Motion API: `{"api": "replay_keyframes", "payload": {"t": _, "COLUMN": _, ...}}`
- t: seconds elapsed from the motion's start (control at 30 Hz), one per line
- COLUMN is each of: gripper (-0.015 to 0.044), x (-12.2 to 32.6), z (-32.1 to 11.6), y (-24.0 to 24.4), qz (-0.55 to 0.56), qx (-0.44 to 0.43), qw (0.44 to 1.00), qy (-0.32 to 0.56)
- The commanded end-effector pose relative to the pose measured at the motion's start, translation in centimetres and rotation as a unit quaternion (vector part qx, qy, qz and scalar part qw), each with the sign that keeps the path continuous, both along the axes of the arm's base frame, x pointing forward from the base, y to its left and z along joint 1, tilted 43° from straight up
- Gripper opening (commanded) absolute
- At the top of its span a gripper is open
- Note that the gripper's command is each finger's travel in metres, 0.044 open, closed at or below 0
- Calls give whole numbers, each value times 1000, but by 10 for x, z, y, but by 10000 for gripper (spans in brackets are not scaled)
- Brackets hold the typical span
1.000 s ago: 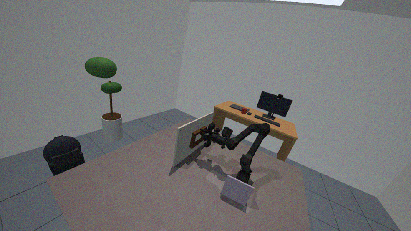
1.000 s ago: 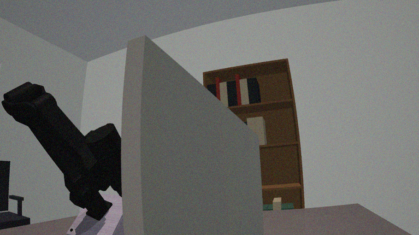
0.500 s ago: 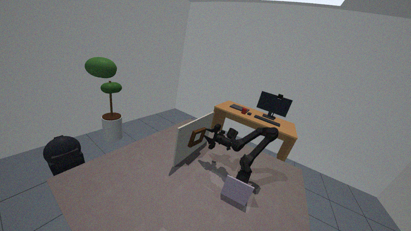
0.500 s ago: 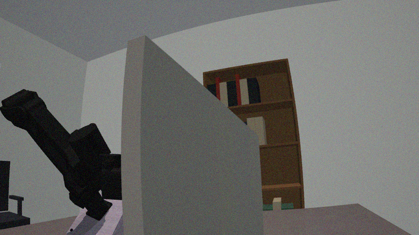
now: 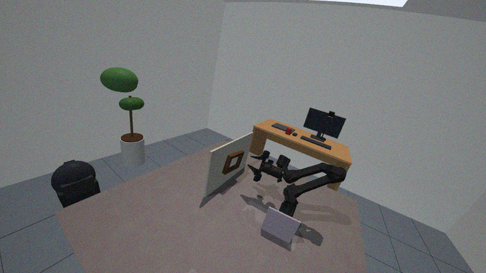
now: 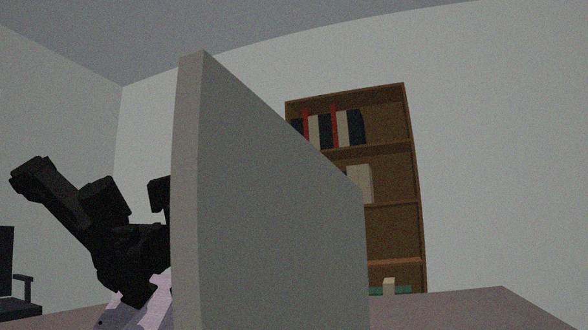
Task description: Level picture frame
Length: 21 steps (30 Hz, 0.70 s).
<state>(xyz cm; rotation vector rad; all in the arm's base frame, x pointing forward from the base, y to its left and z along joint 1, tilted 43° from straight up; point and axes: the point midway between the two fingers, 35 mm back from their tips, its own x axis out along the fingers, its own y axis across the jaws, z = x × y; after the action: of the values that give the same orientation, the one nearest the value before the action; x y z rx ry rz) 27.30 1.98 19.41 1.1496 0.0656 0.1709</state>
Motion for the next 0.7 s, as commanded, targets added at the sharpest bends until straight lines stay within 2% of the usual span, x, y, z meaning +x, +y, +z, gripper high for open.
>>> {"api": "replay_keyframes", "payload": {"t": 0.0, "gripper": 260, "x": -13, "z": 26, "y": 11, "qz": 2, "qx": 25, "qw": 1000, "qy": -11}}
{"api": "replay_keyframes", "payload": {"t": 0.17, "gripper": 260, "x": -31, "z": 41, "y": 20, "qz": 5, "qx": 50, "qw": 999, "qy": -6}}
{"api": "replay_keyframes", "payload": {"t": 0.67, "gripper": 260, "x": -31, "z": 41, "y": 20, "qz": 5, "qx": 50, "qw": 999, "qy": -6}}
